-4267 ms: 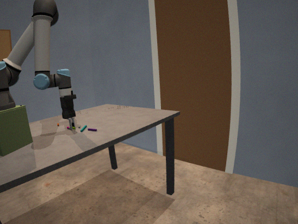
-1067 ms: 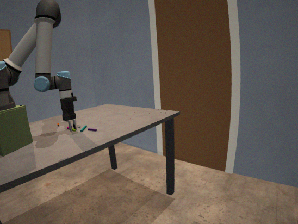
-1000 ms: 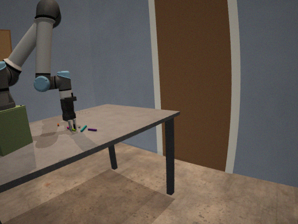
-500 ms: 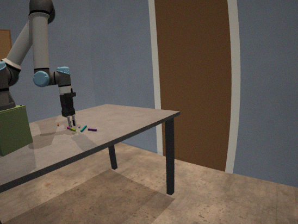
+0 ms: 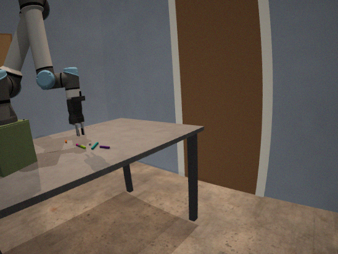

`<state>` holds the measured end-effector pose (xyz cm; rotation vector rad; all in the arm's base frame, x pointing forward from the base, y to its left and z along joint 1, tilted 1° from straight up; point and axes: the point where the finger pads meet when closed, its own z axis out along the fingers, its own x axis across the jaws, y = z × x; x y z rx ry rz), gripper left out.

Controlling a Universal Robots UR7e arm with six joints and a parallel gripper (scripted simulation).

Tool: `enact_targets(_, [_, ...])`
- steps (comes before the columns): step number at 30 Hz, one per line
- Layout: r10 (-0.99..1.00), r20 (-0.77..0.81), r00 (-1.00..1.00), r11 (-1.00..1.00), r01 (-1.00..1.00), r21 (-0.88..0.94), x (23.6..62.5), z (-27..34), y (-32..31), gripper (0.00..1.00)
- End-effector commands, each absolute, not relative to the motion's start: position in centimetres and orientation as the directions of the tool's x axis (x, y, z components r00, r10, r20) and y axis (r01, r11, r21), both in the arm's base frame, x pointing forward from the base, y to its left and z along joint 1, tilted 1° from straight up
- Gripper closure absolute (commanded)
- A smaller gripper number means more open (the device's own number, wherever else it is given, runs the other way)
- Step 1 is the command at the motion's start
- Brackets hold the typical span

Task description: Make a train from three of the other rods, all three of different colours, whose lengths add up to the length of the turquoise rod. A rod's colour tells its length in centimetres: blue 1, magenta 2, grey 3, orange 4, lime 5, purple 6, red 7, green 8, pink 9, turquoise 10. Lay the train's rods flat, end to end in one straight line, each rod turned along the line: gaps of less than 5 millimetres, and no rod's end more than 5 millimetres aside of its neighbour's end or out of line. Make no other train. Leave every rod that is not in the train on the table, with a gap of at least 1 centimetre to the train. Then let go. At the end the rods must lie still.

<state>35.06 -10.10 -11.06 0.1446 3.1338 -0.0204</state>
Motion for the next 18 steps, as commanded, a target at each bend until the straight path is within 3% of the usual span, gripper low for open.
enact_targets(1, [0.092, -0.006, -0.996, 0.996, 0.092, -0.013, 35.07, -9.72, -10.09, 0.46])
enact_targets(15, [0.092, -0.006, -0.996, 0.996, 0.092, -0.013, 35.06, -8.78, -10.08, 0.46])
enact_targets(16, [0.092, -0.006, -0.996, 0.996, 0.092, -0.013, 35.06, -8.78, -10.08, 0.00])
enact_targets(18, [0.092, -0.006, -0.996, 0.996, 0.092, -0.013, 35.06, -8.78, -10.08, 0.00])
